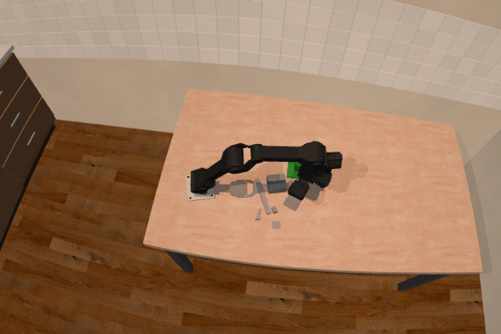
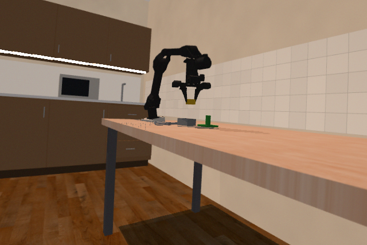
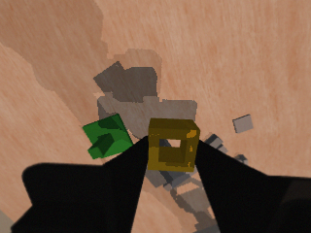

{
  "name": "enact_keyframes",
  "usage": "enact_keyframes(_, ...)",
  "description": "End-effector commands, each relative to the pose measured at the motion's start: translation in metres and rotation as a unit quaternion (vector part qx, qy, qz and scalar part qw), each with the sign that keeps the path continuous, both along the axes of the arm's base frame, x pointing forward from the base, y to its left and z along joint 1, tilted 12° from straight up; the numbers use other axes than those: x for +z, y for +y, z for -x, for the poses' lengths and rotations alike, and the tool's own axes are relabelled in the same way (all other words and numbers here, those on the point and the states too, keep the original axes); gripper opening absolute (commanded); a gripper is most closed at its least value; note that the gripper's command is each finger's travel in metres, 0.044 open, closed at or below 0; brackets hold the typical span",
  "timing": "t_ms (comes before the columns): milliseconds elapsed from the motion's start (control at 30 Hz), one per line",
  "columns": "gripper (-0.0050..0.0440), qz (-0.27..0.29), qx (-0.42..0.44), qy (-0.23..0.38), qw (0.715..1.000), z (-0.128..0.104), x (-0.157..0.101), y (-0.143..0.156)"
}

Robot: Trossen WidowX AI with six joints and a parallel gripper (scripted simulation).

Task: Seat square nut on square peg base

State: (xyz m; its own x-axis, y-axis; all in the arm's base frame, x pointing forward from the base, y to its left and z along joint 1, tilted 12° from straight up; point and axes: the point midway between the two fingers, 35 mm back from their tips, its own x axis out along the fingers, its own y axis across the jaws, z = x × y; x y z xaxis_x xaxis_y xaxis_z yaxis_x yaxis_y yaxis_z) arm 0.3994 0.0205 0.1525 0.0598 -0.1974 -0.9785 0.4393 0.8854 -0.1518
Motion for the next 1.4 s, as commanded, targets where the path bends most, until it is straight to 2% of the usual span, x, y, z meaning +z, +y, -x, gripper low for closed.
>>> enact_keyframes(0, -0.005, 0.001, 0.025, -0.005, 1.0, -0.004, 0.001, 0.014)
enact_keyframes(1233, -0.005, 0.012, 0.18, 0.026, 0.983, 0.004, -0.033, 0.117)
enact_keyframes(1367, -0.005, 0.012, 0.187, 0.027, 0.982, 0.005, -0.035, 0.121)
